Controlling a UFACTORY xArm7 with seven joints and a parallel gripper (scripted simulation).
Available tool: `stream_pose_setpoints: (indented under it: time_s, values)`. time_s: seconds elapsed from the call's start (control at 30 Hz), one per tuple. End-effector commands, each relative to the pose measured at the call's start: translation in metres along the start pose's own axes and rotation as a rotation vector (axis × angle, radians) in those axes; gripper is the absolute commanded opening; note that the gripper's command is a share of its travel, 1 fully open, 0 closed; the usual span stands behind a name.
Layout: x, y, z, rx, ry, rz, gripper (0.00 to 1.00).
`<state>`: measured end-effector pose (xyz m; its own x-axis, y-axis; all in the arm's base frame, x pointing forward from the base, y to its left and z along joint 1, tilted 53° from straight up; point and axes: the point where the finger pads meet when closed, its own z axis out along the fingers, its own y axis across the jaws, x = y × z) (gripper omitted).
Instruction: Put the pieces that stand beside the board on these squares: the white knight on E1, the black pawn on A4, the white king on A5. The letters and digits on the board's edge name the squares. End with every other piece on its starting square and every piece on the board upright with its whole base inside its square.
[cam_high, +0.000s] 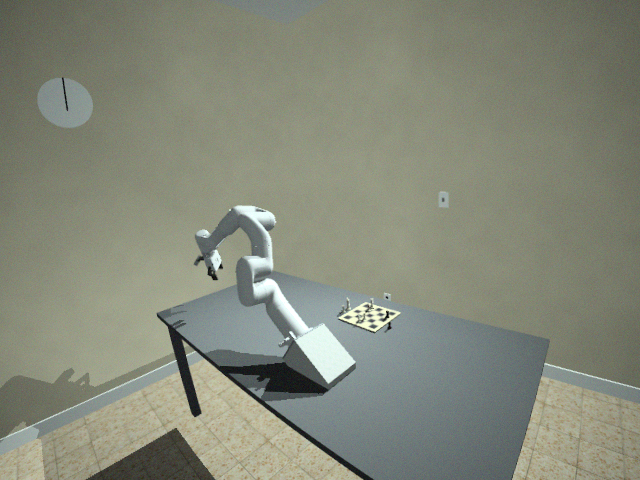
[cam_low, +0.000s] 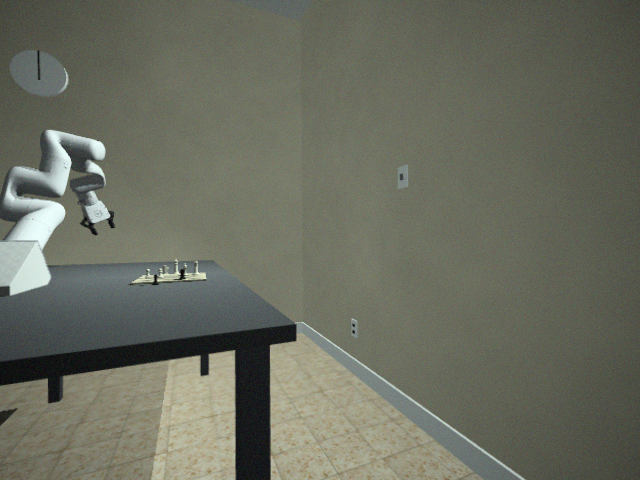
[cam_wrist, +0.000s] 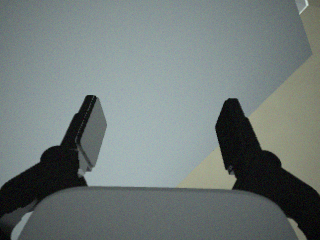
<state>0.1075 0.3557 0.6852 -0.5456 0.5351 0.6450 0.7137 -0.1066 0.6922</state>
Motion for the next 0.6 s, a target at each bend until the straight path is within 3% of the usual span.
stream_pose_setpoints:
  time_s: [0.0,0.23,0.3,0.57]
  values:
    - [-0.026,0.003,0.023,0.001,-0.086,0.042,1.00]
    - [-0.026,0.003,0.023,0.001,-0.086,0.042,1.00]
    - [-0.072,0.010,0.054,-0.002,-0.223,0.123,1.00]
    - [-0.072,0.010,0.054,-0.002,-0.223,0.123,1.00]
